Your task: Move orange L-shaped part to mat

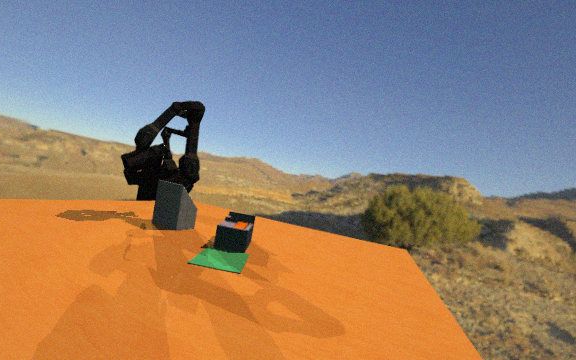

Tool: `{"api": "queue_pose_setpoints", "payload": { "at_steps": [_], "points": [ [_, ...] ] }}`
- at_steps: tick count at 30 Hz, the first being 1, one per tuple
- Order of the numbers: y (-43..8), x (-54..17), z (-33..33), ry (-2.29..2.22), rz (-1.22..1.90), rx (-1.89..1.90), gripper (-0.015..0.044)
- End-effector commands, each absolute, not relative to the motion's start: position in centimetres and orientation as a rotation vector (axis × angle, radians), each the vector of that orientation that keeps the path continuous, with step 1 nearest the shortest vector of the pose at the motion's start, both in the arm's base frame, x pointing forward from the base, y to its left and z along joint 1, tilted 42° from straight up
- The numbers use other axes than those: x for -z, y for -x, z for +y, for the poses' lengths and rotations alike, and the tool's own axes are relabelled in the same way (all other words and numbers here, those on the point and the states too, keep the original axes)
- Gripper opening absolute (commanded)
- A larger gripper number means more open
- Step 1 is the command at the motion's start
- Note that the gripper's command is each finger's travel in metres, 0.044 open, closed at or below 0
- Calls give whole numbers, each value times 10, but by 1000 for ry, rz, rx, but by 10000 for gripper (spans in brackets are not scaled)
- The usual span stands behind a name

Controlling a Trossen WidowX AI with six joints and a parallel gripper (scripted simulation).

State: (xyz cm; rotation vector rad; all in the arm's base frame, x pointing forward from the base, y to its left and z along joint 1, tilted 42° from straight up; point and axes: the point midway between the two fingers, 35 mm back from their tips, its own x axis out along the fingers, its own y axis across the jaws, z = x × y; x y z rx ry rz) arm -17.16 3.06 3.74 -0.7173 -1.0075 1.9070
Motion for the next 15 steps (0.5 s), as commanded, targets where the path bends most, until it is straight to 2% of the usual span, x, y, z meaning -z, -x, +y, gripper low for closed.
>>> {"api": "queue_pose_setpoints", "payload": {
  "at_steps": [1, 8, 15],
  "points": [
    [171, -37, 30, 722, -1010, -1906, 374],
    [155, -27, -6, 1009, -1207, -1853, 190],
    [114, -13, -68, 1382, -1605, -1859, 180]
  ]
}}
